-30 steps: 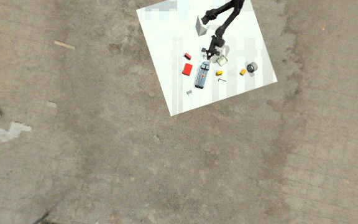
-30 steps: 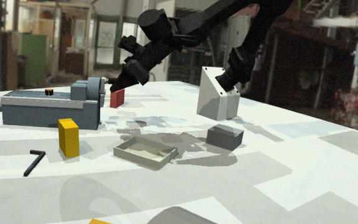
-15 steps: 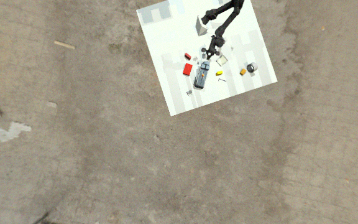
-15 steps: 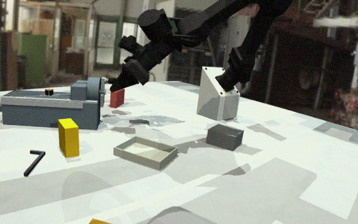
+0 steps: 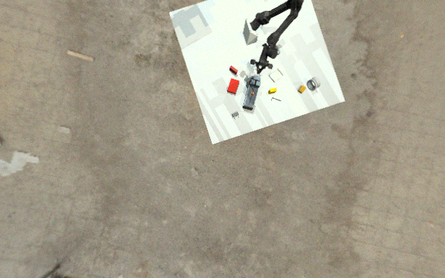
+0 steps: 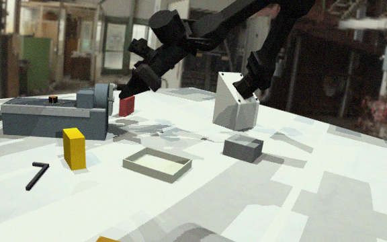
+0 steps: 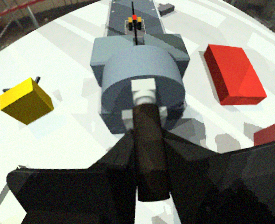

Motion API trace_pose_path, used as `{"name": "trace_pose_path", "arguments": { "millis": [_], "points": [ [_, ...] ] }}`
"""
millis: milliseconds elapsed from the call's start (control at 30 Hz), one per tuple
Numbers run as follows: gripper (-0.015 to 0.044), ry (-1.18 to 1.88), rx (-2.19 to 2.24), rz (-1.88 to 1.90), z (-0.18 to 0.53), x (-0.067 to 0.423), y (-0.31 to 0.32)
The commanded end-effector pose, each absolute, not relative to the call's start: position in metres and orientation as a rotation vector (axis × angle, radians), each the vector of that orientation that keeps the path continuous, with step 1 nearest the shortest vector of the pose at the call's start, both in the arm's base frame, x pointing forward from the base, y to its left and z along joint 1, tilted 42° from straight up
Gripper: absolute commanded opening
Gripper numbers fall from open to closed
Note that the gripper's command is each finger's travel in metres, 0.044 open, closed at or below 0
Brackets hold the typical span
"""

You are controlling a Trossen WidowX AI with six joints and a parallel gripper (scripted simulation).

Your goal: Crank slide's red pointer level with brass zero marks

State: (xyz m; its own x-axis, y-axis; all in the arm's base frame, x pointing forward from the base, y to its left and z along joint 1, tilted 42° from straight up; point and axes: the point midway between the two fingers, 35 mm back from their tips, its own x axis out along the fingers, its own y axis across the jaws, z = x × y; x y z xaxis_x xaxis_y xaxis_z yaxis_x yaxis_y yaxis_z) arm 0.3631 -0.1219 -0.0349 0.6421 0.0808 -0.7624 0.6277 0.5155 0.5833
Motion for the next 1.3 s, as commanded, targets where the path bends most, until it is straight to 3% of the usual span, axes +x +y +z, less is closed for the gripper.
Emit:
{"name": "trace_pose_path", "arguments": {
  "millis": [0,1267],
  "points": [
    [0.0,0.838,0.994,-0.404,-0.0398,0.357,-0.1268],
    [0.0,0.838,0.994,-0.405,-0.043,0.3551,-0.1276]
  ]
}}
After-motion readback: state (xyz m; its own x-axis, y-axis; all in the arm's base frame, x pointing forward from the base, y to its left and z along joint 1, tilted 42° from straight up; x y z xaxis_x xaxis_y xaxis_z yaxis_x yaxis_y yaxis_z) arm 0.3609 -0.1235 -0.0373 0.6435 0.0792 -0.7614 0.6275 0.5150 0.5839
